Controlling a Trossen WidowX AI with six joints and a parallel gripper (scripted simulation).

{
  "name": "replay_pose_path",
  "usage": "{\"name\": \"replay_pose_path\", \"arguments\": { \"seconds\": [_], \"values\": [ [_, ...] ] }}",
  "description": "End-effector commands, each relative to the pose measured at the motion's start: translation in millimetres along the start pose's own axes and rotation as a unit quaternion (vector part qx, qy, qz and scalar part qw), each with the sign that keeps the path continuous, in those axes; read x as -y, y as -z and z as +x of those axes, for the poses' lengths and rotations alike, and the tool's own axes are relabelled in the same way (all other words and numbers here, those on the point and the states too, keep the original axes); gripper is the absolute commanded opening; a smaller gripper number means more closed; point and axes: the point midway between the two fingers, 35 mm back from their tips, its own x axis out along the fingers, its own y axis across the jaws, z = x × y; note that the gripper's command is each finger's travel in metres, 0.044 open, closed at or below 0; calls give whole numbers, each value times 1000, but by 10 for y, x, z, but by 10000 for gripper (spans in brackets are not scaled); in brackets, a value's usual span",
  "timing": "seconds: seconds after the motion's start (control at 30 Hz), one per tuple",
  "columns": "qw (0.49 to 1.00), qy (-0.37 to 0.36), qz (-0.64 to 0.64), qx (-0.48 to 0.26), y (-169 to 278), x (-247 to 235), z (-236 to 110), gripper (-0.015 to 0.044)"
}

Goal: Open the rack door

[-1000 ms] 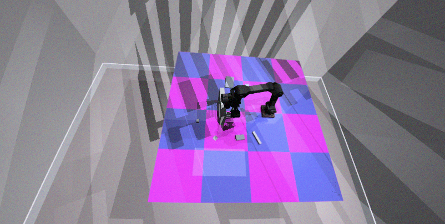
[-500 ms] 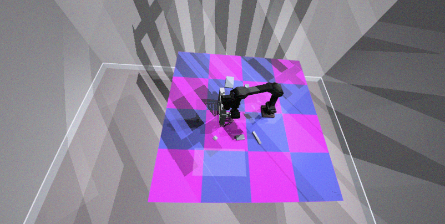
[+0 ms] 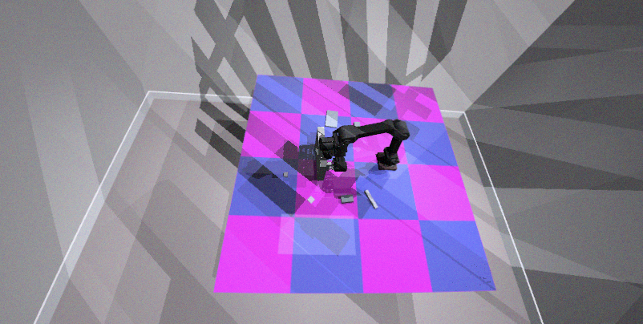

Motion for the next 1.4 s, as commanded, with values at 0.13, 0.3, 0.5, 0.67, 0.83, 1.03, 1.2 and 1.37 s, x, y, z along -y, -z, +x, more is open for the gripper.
{"name": "replay_pose_path", "arguments": {
  "seconds": [0.13, 0.3, 0.5, 0.67, 0.83, 1.03, 1.2, 1.37],
  "values": [
    [1000, 0, -18, 0, 2, 0, 5, 15],
    [991, 0, -137, 0, 2, 0, 5, 15],
    [960, -1, -281, 0, 3, -1, 5, 15],
    [918, -1, -397, 0, 3, -1, 5, 15],
    [862, -1, -507, 0, 3, -1, 5, 15],
    [778, -1, -628, 0, 3, -1, 5, 15],
    [695, -1, -719, 0, 3, -1, 6, 15],
    [601, -1, -799, 0, 3, -1, 6, 15]
  ]
}}
